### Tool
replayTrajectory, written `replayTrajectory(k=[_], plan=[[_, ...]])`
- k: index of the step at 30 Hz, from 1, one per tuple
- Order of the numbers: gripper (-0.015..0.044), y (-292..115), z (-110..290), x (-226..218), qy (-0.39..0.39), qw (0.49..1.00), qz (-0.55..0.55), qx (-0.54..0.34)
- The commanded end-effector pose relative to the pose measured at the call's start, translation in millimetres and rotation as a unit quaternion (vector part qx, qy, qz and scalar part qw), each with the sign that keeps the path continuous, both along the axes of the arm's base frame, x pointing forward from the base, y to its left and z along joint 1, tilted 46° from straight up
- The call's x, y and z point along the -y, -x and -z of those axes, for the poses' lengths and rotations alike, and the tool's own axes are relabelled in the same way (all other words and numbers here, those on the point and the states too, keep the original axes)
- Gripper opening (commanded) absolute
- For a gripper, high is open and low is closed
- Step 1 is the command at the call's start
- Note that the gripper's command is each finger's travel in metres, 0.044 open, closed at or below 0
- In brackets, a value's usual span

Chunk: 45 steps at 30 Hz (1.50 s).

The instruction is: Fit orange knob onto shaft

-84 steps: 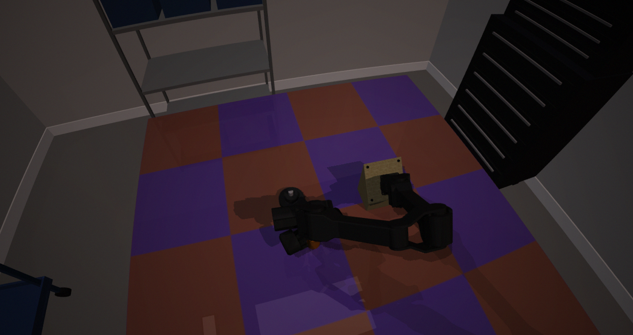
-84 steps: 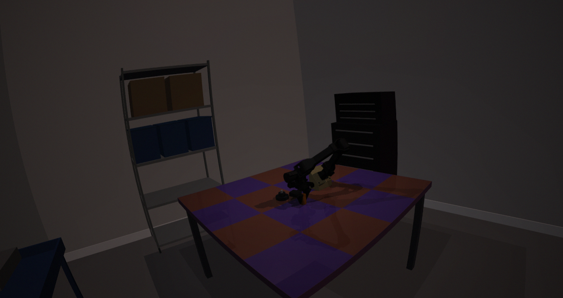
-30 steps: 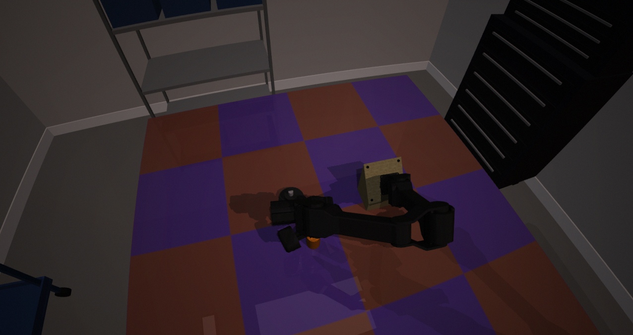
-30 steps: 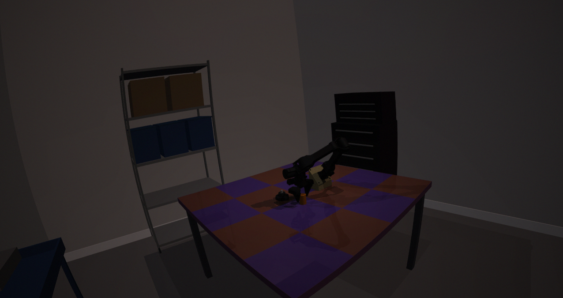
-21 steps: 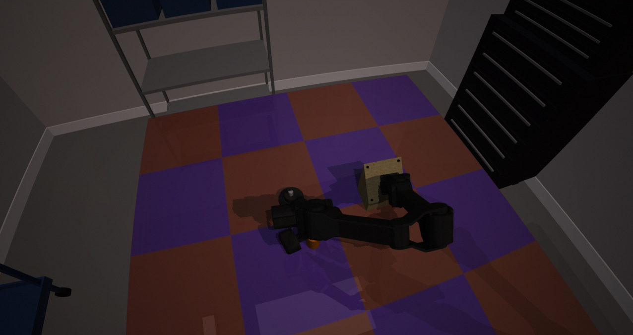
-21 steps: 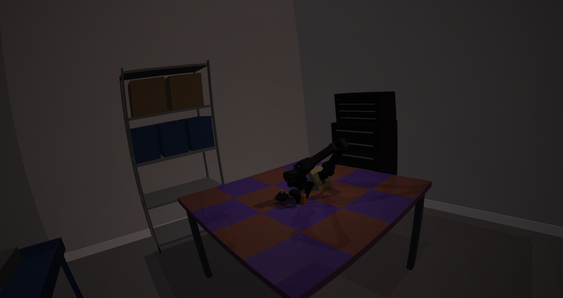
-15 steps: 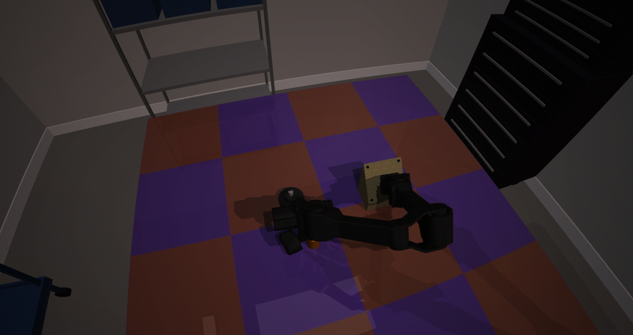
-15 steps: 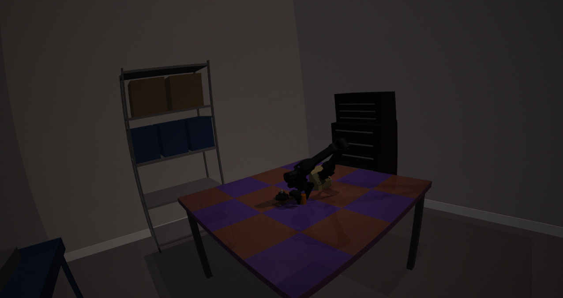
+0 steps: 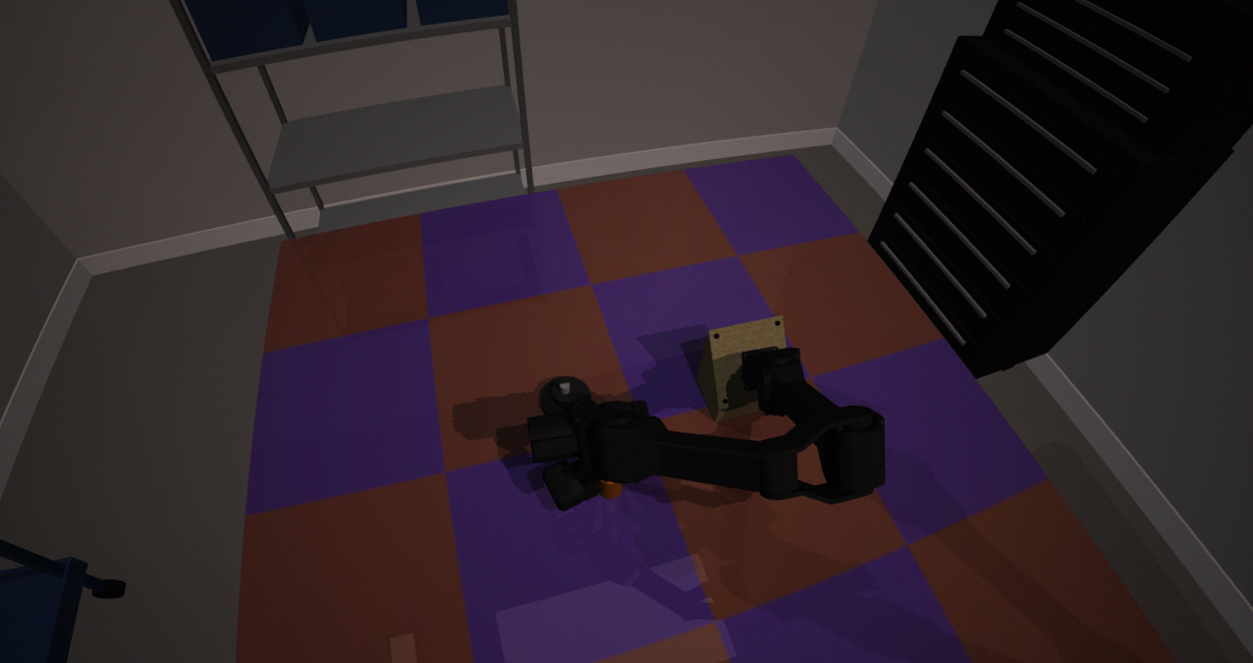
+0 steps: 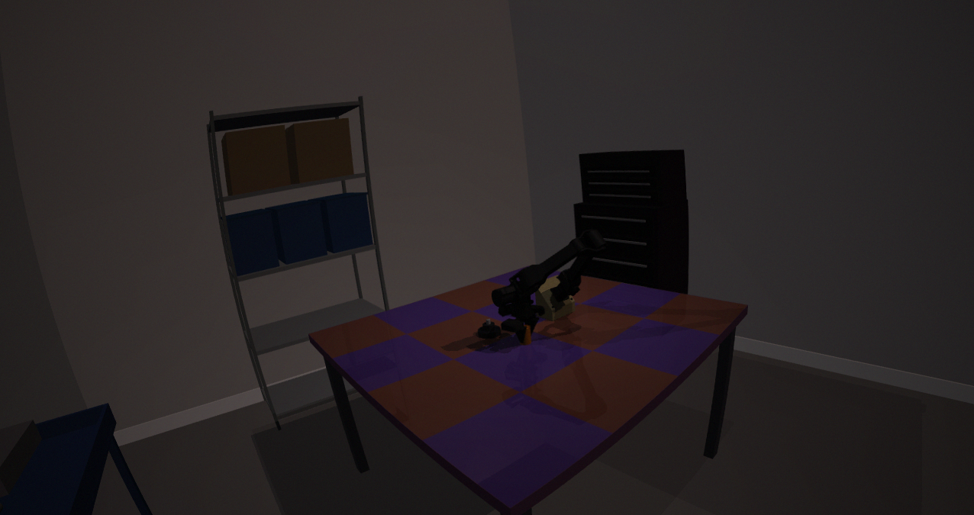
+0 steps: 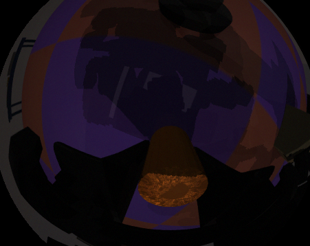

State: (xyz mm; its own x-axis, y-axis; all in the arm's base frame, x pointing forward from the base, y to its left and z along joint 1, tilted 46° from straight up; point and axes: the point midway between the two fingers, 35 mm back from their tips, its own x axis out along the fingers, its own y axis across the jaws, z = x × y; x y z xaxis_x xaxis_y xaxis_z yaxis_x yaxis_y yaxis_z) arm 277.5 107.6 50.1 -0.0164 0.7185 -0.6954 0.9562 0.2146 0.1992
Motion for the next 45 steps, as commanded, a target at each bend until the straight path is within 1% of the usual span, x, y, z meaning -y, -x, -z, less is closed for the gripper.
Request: replayTrajectory(k=[1,2,3,23,45], plan=[[0.0039,-1.2,-2.8,2.6,-0.002,1.000,0.001,-0.001],[0.0013,-2.1,-4.6,4.9,-0.001,1.000,0.001,-0.001],[0.0000,-2.9,-6.4,7.3,-0.001,1.000,0.002,-0.001],[0.0000,-13.0,-45.5,53.9,0.006,1.000,0.003,-0.001],[0.0000,-14.5,-92.3,101.6,0.001,1.000,0.001,-0.002]])
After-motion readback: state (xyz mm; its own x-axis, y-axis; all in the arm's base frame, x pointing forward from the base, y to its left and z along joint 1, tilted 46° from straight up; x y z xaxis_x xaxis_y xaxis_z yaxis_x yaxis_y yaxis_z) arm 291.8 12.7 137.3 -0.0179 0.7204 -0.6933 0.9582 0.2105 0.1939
